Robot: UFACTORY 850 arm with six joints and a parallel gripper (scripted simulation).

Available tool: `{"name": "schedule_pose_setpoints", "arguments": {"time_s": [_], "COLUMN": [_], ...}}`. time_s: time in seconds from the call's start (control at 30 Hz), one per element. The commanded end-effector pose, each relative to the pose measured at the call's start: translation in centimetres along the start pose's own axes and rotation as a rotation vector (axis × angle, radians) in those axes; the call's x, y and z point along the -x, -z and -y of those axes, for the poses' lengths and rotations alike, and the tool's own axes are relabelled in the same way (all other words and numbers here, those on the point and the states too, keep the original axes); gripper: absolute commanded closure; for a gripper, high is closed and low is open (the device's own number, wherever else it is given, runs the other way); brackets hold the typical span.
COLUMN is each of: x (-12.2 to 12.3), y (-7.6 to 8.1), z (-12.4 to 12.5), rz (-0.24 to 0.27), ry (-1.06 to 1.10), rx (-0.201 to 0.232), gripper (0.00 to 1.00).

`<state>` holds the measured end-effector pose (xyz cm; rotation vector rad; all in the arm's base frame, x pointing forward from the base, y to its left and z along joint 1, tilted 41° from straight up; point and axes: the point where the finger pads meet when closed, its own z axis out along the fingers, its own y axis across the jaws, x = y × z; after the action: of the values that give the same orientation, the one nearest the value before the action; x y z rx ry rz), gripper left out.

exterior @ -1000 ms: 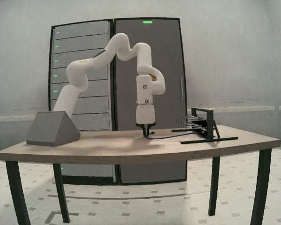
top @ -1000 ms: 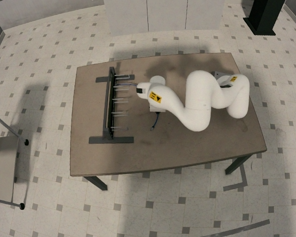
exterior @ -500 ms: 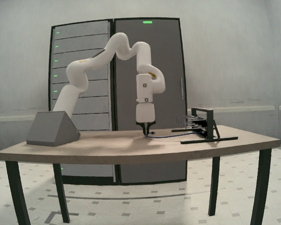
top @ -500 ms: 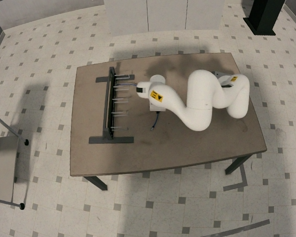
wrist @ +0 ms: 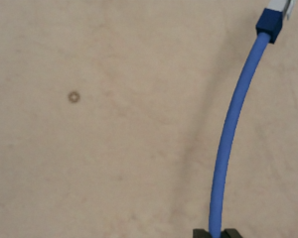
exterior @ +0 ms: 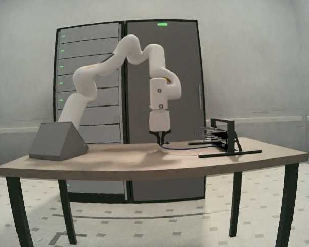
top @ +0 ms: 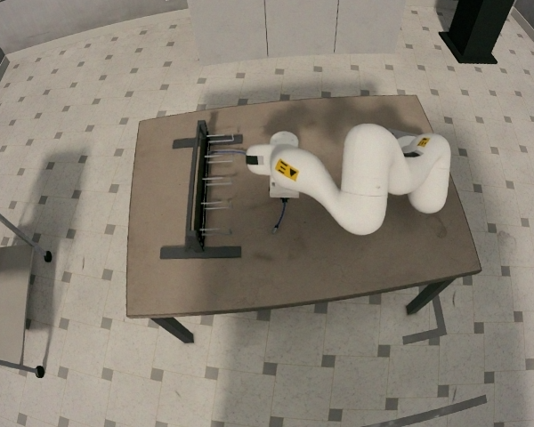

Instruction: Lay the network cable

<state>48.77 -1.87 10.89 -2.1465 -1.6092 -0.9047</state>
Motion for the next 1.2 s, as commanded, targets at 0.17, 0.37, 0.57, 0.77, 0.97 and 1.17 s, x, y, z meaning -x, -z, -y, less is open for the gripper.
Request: {"name": "schedule_pose_setpoints", "arguments": {"time_s": [0.17,0.37,0.57,0.77,0.97,1.17], "x": [0.0,0.0,0.0,0.0,-1.0,-2.9], "y": [1.1,1.4,1.6,1.6,2.7,4.8], "z": [-0.1,-0.1,-0.1,-0.1,-1.8,-5.4], "rz": [0.0,0.0,0.0,0.0,0.001,0.0], "ry": [0.0,0.0,0.0,0.0,0.006,0.018], "rx": [0.001,0.001,0.001,0.001,0.001,0.002], "gripper": [1.0,1.0,1.0,1.0,1.0,1.0]}}
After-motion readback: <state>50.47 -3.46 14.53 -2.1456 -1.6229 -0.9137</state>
